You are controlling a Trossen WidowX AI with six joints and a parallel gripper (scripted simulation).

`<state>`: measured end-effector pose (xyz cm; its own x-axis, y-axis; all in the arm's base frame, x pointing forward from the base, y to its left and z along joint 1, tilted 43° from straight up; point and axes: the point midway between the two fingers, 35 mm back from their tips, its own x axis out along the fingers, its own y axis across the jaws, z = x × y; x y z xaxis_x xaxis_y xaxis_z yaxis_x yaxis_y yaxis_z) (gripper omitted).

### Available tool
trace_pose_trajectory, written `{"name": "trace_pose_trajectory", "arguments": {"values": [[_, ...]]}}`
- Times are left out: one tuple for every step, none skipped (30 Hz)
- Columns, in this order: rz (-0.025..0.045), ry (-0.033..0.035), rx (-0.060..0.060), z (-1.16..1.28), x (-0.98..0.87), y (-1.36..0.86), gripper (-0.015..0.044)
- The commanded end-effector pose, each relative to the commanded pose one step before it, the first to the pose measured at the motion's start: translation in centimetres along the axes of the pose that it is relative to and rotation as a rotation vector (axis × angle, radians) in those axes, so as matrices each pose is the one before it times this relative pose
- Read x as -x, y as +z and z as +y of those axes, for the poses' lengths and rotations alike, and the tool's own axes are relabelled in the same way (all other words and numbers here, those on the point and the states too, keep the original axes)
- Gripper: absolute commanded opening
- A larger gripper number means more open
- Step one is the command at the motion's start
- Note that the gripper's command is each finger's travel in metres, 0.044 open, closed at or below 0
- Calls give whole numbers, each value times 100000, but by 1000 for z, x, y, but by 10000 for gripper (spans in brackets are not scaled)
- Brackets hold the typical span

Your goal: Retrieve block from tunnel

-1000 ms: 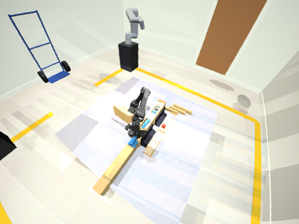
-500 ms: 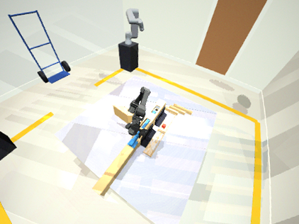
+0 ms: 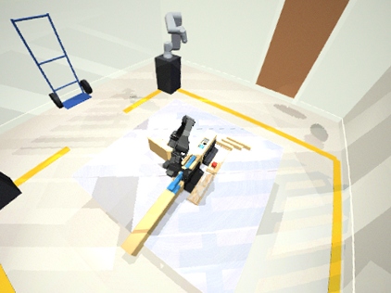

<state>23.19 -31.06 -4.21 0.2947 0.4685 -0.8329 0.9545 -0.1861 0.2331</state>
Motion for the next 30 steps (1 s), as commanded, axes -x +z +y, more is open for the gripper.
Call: {"name": "trace_pose_trajectory", "arguments": {"values": [[996,273,319,-33,-663,10,440],[1,3,1,-23,-158,-24,440],[1,3,1,-24,-158,-25,440],[2,3,1,-25,-158,-26,440],[2,3,1,-25,-158,-27,440],[2,3,1,-26,-158,-28,440],[2,3,1,-27,-157,-29,440],[3,3,1,-27,-157,-29,440],[3,3,1,-28,-157,-30,440],[3,3,1,-29,-157,-31,440],[3,3,1,-29,-156,-32,440],[4,3,1,-30,-156,-33,440],[4,3,1,-30,-156,-34,440],[4,3,1,-31,-156,-34,440],[4,3,1,-32,-155,-35,440],[5,3,1,-32,-155,-36,440],[5,3,1,-33,-155,-37,440],[5,3,1,-34,-155,-38,440],[5,3,1,-34,-154,-39,440],[6,3,1,-35,-154,-39,440],[-293,-484,517,59,502,211,414],[0,0,0,0,0,0,387],[0,0,0,0,0,0,361],[0,0,0,0,0,0,335],[0,0,0,0,0,0,309],[0,0,0,0,0,0,282],[0,0,0,0,0,0,256],[0,0,0,0,0,0,230],[0,0,0,0,0,0,204],[0,0,0,0,0,0,177]]}}
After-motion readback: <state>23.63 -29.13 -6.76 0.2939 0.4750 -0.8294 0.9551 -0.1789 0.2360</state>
